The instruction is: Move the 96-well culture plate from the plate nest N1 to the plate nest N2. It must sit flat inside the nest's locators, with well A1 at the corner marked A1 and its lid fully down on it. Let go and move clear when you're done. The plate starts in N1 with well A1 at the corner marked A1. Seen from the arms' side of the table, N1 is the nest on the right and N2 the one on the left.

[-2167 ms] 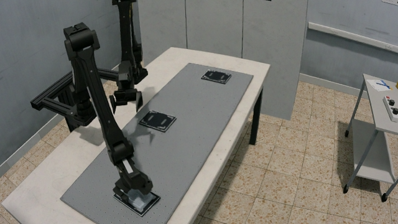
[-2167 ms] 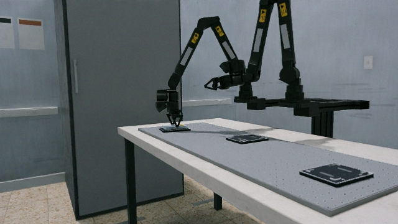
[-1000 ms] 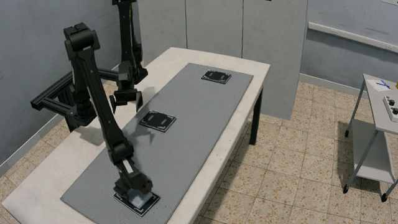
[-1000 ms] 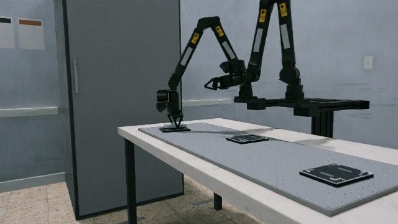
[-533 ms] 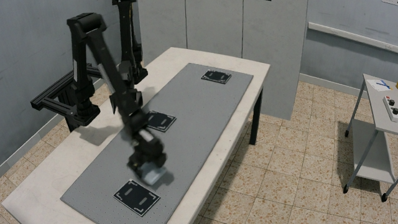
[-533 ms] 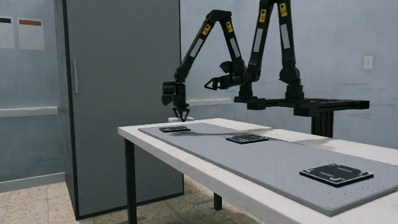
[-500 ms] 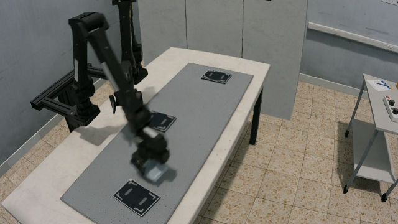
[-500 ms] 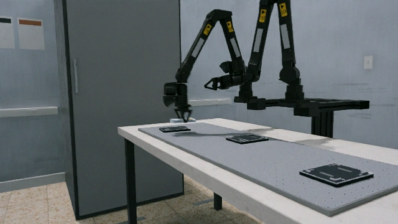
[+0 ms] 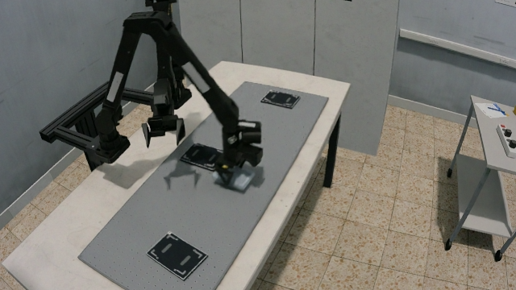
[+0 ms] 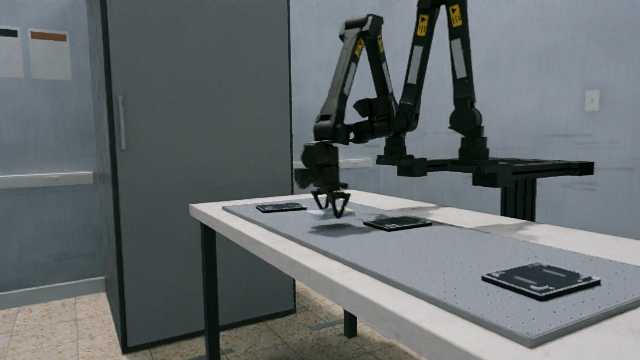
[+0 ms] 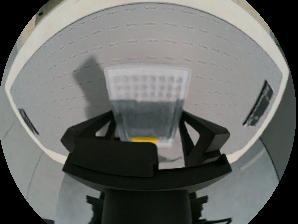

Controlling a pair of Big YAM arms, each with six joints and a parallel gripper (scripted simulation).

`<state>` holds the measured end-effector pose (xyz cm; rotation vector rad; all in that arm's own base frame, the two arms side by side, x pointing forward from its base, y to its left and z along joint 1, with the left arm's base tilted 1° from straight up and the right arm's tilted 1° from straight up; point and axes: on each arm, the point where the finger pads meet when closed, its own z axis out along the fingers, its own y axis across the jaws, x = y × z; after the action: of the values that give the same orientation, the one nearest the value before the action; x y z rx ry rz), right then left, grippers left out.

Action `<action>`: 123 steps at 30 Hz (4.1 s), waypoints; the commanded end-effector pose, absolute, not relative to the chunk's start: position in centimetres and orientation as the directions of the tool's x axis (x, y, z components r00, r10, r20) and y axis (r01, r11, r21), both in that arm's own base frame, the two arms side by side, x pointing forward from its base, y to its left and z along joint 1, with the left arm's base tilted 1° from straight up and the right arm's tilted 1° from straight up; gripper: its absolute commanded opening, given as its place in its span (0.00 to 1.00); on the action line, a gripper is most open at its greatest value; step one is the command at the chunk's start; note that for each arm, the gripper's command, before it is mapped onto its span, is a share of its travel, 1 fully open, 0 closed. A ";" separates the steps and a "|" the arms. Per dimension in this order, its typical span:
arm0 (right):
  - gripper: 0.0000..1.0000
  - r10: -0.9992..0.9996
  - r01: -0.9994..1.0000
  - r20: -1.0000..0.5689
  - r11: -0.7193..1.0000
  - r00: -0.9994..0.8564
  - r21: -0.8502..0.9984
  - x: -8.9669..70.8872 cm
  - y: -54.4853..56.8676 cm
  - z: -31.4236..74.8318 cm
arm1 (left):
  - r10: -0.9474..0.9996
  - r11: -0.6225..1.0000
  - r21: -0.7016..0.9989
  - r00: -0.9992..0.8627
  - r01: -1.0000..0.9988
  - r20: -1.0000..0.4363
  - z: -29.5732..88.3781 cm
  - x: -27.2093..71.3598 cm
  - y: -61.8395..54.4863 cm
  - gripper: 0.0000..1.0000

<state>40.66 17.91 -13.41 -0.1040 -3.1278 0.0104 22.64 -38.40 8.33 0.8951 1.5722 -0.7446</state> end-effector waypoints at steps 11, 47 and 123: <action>0.84 0.066 0.066 -0.027 0.998 -0.997 0.007 43.6 26.7 -12.8 | 0.145 0.513 0.016 -0.069 0.858 -0.987 8.8 23.0 -38.7 1.00; 1.00 0.059 0.059 -0.029 0.998 -0.998 0.010 43.1 27.2 -15.2 | 0.145 0.513 0.016 -0.069 0.858 -0.987 8.8 23.0 -38.7 1.00; 1.00 -0.572 -0.581 -0.308 0.811 -0.760 -0.071 46.6 16.6 -1.6 | 0.145 0.513 0.016 -0.069 0.858 -0.987 8.8 23.0 -38.7 1.00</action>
<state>44.29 16.86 -4.64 0.6864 -3.3938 -0.0469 22.64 -38.40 8.33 0.8951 1.5722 -0.7445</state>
